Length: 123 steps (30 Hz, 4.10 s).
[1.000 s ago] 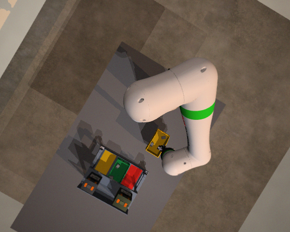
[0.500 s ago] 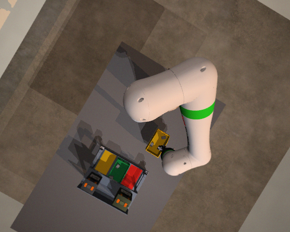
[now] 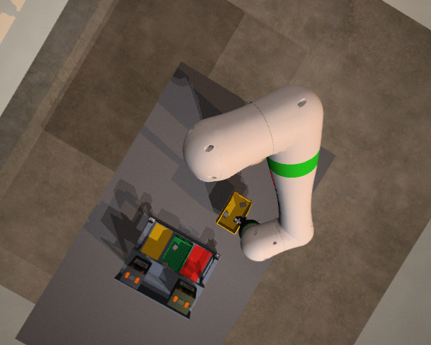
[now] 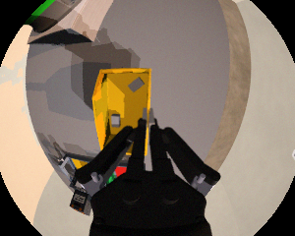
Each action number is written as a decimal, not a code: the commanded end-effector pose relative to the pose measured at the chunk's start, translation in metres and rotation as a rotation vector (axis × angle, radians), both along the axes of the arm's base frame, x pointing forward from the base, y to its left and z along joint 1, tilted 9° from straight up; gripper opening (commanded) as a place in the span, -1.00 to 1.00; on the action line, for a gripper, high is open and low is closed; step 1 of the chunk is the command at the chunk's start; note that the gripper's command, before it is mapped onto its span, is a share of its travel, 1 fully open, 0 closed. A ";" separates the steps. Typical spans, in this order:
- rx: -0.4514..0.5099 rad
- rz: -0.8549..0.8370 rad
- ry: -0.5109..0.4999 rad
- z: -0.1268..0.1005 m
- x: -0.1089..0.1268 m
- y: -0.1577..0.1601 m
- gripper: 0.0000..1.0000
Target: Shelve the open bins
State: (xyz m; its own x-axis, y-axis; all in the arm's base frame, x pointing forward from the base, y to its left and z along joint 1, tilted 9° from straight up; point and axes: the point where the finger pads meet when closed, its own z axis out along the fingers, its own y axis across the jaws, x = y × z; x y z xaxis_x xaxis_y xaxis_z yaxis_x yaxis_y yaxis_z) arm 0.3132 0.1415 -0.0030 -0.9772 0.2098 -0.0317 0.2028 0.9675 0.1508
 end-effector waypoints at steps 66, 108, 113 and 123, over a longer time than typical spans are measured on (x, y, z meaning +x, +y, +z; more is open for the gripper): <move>-0.001 0.014 -0.002 -0.017 0.026 -0.122 -1.00; -0.002 0.028 -0.004 -0.034 0.050 -0.240 -1.00; -0.002 0.029 -0.004 -0.035 0.051 -0.246 -1.00; -0.002 0.031 -0.005 -0.037 0.054 -0.261 -1.00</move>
